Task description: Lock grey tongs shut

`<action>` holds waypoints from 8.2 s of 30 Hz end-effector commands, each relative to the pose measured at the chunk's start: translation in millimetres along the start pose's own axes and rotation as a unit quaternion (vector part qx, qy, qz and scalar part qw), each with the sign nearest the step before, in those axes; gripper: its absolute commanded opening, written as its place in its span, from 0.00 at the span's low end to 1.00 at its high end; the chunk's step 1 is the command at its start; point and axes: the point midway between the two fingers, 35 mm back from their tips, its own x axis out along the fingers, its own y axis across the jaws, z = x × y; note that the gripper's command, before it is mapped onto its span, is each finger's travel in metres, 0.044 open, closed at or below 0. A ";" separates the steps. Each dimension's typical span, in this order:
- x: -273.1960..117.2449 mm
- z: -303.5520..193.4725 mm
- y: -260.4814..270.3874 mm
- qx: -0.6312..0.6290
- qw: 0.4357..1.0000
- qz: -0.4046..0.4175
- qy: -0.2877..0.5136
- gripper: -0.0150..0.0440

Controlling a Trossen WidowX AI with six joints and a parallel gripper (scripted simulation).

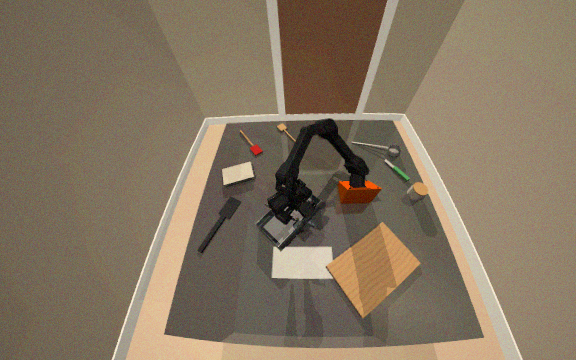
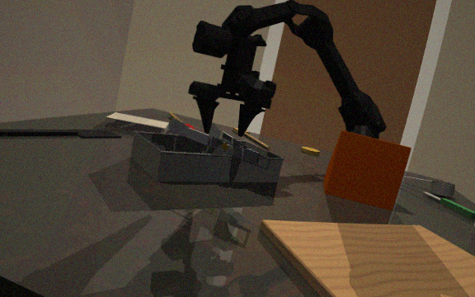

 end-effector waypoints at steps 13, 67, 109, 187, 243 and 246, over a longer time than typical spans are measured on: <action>28.7 0.2 1.2 -0.005 1.000 0.003 0.003 1.00; 58.5 -0.4 4.9 0.001 1.000 0.003 0.001 0.55; -68.7 1.6 3.5 -0.005 1.000 0.003 0.002 0.00; -74.7 425.8 40.9 -0.485 0.874 -0.004 -0.009 0.00; -69.1 445.4 71.7 -0.401 0.722 -0.280 0.490 0.00; -69.1 445.4 71.7 -0.401 0.722 -0.280 0.490 0.00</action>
